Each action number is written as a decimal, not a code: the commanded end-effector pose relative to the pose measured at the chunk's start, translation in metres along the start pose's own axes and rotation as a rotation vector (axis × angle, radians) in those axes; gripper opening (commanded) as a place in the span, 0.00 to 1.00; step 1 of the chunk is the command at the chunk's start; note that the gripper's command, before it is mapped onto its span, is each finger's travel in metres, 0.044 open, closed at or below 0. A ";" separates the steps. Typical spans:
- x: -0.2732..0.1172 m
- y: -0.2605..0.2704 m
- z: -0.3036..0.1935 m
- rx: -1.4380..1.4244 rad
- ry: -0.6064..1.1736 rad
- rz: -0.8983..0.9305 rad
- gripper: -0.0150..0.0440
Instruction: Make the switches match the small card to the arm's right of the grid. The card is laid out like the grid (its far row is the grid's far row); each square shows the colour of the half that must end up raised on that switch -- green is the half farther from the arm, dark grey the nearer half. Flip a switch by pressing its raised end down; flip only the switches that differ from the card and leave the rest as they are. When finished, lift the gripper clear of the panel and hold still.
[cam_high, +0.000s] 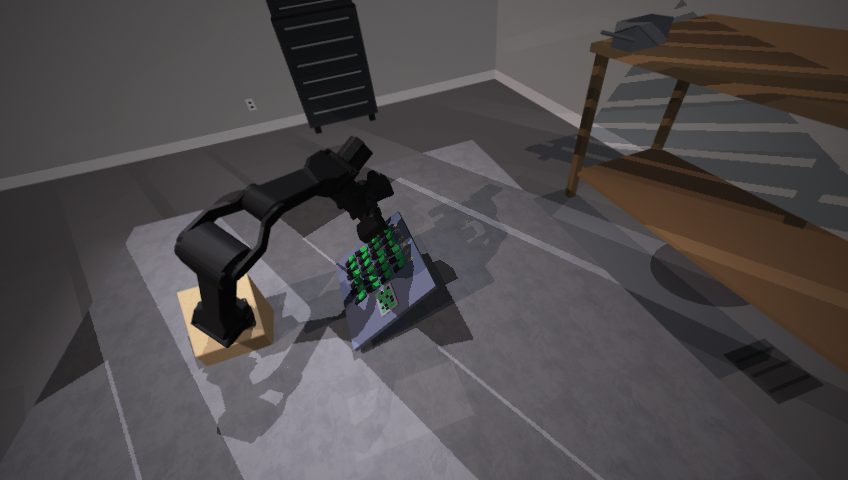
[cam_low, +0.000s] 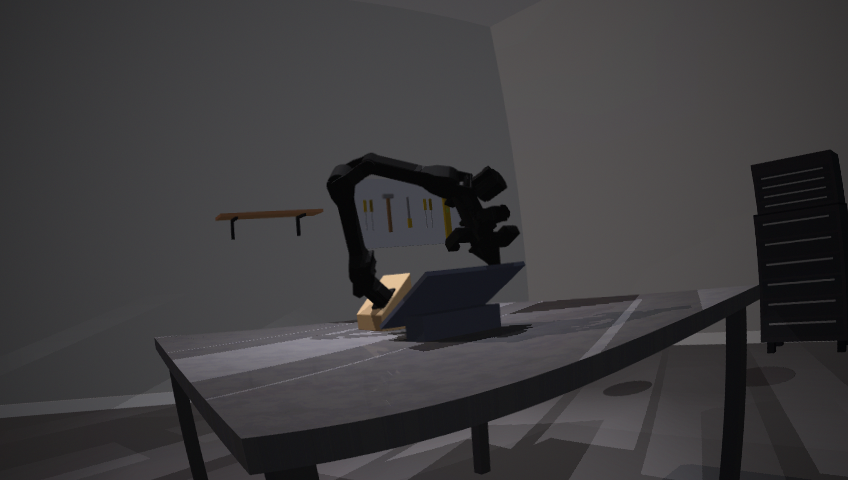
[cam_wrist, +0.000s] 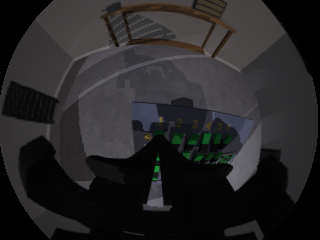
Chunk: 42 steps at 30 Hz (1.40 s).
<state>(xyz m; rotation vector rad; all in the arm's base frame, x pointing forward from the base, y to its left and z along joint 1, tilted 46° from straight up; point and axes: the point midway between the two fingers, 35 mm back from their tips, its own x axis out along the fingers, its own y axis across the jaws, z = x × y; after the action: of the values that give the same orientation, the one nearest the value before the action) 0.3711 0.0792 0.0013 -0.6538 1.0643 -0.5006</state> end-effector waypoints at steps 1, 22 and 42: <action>0.001 0.000 0.000 -0.004 -0.001 -0.001 0.25; -0.063 -0.004 -0.008 -0.006 -0.025 0.001 0.25; -0.030 -0.075 -0.101 -0.011 -0.044 -0.001 0.25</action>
<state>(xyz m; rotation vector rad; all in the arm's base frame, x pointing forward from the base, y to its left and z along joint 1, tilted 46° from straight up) 0.2587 0.0367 0.0502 -0.6602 1.0335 -0.4761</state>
